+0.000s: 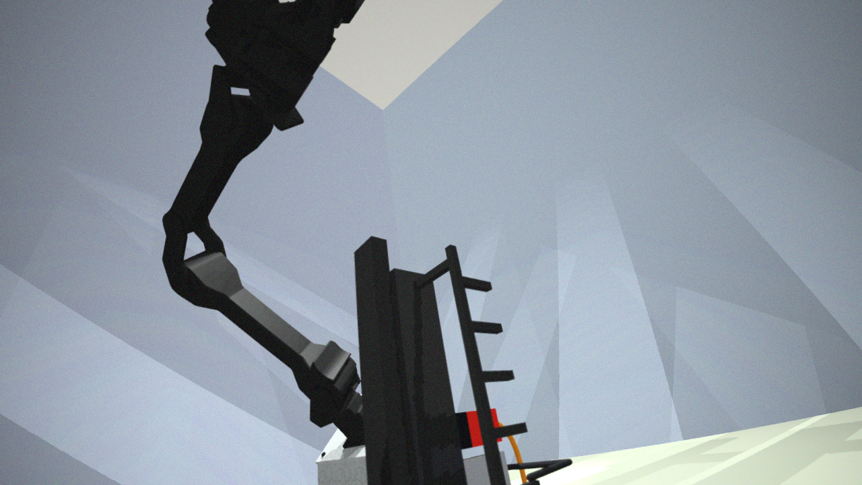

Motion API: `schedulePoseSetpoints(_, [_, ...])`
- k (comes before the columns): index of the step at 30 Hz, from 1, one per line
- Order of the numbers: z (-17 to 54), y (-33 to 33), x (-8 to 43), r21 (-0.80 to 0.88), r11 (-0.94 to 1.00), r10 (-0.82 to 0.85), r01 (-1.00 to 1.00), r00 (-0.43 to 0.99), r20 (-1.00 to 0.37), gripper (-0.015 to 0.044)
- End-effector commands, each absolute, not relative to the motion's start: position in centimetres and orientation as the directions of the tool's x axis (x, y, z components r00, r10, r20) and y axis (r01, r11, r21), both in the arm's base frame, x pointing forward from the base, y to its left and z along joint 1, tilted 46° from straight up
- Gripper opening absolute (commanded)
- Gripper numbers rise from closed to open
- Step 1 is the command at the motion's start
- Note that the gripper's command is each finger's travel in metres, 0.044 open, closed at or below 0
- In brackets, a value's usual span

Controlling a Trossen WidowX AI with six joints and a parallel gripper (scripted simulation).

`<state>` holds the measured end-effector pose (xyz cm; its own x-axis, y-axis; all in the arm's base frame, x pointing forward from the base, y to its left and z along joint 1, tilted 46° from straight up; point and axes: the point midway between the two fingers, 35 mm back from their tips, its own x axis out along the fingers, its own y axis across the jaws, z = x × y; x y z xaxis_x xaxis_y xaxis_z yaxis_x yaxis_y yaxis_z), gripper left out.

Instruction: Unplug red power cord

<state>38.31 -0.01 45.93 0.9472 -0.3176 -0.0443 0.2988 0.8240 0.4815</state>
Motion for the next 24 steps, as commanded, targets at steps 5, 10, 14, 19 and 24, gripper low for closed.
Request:
schedulePoseSetpoints(5, [36.2,2.0,41.2,0.097,0.927,-0.32,0.362,0.899,-0.301,0.016])
schedulePoseSetpoints(10, [29.5,3.3,41.7,-0.194,0.943,-0.332,0.271,0.822,-0.462,0.016])
schedulePoseSetpoints(14, [24.4,4.1,41.2,-0.397,0.909,-0.352,0.126,0.74,-0.573,0.016])
schedulePoseSetpoints(19, [17.6,4.9,39.4,-0.596,0.786,-0.402,-0.167,0.594,-0.697,0.016])
schedulePoseSetpoints(24, [11.6,4.9,36.4,-0.638,0.582,-0.475,-0.504,0.427,-0.77,0.016])
